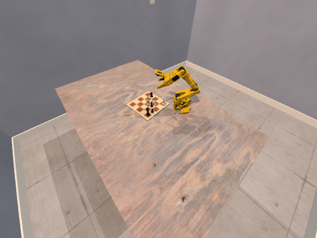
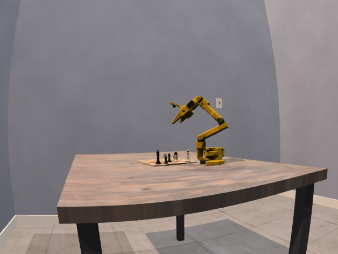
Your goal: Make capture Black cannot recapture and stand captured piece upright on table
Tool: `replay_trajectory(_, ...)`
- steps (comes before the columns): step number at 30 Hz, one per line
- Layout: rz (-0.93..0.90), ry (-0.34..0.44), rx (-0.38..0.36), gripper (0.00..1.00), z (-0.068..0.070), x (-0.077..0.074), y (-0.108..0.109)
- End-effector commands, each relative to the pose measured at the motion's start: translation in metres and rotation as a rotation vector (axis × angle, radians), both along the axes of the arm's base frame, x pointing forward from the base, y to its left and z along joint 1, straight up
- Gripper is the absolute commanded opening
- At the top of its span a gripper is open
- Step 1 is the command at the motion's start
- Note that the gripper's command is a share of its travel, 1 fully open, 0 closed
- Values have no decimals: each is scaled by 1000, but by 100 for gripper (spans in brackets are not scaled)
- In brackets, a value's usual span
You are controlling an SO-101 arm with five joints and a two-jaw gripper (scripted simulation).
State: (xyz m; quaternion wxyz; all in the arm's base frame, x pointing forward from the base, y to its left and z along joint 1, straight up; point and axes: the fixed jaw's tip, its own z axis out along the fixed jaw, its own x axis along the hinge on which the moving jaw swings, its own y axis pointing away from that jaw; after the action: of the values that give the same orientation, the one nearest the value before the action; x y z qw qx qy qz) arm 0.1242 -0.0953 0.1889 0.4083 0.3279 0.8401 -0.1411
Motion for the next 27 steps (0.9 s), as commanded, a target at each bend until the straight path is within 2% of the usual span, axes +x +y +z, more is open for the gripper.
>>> replay_trajectory(1, -34, 47, 4, 44, -11, -12, -1)
replay_trajectory(4, -62, 90, 17, 41, -22, -23, 0)
replay_trajectory(7, -74, 108, 23, 40, -26, -27, 0)
replay_trajectory(27, -76, 111, 25, 40, -27, -28, 0)
